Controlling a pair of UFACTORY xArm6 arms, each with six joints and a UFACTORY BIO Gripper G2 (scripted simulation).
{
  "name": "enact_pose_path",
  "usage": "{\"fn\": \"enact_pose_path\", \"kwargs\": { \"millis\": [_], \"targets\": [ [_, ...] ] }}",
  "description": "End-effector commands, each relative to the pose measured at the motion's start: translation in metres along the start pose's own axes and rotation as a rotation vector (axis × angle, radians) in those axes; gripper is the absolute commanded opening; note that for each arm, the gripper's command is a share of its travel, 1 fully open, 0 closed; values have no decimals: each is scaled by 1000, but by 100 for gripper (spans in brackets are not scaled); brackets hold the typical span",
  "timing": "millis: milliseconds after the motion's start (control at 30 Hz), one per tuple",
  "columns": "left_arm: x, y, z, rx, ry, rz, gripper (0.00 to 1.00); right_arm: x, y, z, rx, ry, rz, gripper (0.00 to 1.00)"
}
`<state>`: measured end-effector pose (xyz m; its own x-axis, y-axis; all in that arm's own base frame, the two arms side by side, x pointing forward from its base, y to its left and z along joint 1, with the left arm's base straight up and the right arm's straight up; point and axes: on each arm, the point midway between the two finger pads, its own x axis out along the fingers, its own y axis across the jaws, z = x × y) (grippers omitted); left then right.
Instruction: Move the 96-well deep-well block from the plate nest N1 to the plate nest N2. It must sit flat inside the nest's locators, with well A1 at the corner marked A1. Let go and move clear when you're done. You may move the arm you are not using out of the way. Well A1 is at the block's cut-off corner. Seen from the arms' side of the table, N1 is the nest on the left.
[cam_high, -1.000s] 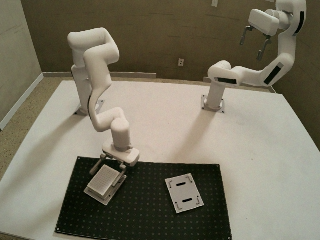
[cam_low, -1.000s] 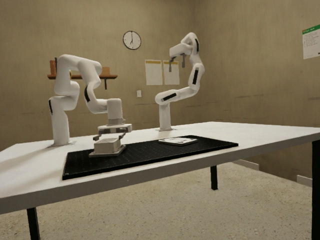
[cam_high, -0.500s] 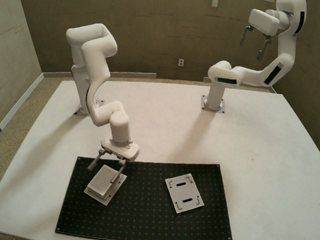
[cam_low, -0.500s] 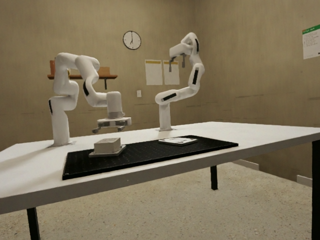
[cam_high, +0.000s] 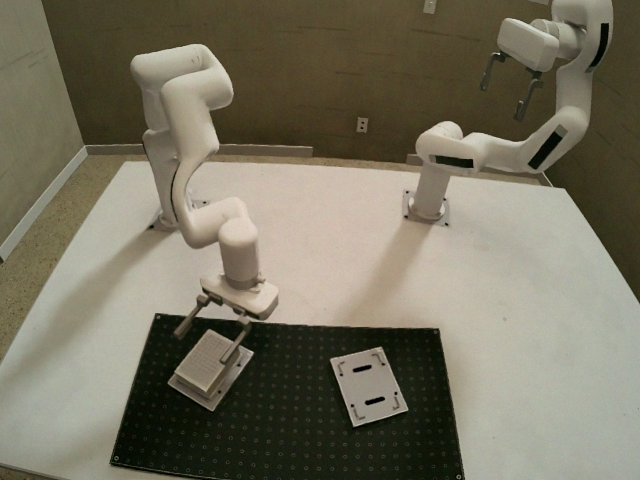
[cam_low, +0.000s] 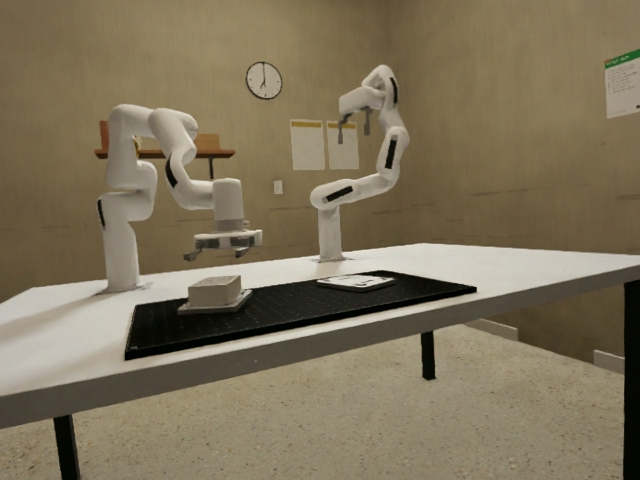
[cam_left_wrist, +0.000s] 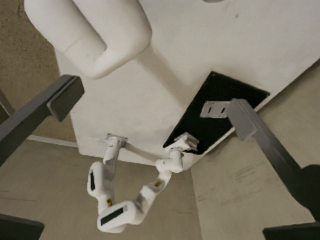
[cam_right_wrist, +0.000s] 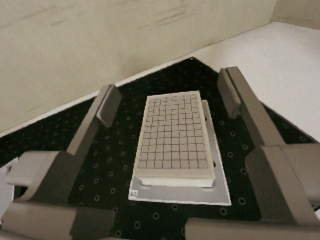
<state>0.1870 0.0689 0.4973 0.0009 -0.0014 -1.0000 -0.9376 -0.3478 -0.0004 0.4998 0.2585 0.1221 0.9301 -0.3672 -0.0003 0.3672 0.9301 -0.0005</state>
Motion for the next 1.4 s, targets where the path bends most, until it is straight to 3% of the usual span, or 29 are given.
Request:
{"fn": "enact_pose_path", "kwargs": {
  "millis": [0,167,300,367,633,1367],
  "targets": [
    [0,0,0,0,0,-1,100,1,1,2,4,-2,0,37],
    [0,0,0,0,0,-1,100,1,1,2,4,-2,0,37],
    [0,0,0,0,0,-1,100,8,-14,13,4,-3,133,37],
    [0,0,0,0,0,-1,100,8,-14,13,4,-3,133,37],
    [0,0,0,0,0,-1,100,24,-43,36,3,-3,376,37],
    [0,0,0,0,0,-1,100,63,-116,92,2,-4,376,37]
  ]
}}
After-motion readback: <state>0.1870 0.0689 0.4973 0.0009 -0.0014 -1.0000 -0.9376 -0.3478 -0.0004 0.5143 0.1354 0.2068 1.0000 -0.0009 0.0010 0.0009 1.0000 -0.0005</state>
